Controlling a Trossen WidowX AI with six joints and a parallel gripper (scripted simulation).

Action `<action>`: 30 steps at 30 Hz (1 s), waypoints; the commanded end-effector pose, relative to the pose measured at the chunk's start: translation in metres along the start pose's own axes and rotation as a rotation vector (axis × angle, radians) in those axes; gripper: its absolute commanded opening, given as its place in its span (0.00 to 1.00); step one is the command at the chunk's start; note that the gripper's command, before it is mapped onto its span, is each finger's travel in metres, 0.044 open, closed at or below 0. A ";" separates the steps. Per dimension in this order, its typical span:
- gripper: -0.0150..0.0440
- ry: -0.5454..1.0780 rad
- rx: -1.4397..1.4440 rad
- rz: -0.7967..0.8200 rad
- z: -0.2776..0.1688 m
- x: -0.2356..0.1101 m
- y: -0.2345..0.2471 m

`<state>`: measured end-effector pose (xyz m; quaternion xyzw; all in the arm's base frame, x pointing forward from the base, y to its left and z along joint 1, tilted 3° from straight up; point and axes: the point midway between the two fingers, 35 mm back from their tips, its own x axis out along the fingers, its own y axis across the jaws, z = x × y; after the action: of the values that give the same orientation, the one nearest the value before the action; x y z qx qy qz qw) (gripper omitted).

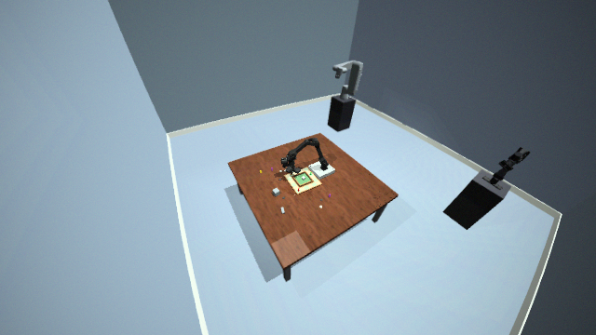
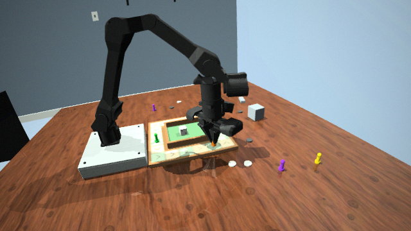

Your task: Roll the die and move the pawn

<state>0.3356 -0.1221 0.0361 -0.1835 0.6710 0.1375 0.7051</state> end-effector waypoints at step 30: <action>1.00 0.011 0.335 0.013 -0.052 -0.123 0.138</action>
<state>0.2501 -0.0293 0.1431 -0.0858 0.6818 0.0536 0.7246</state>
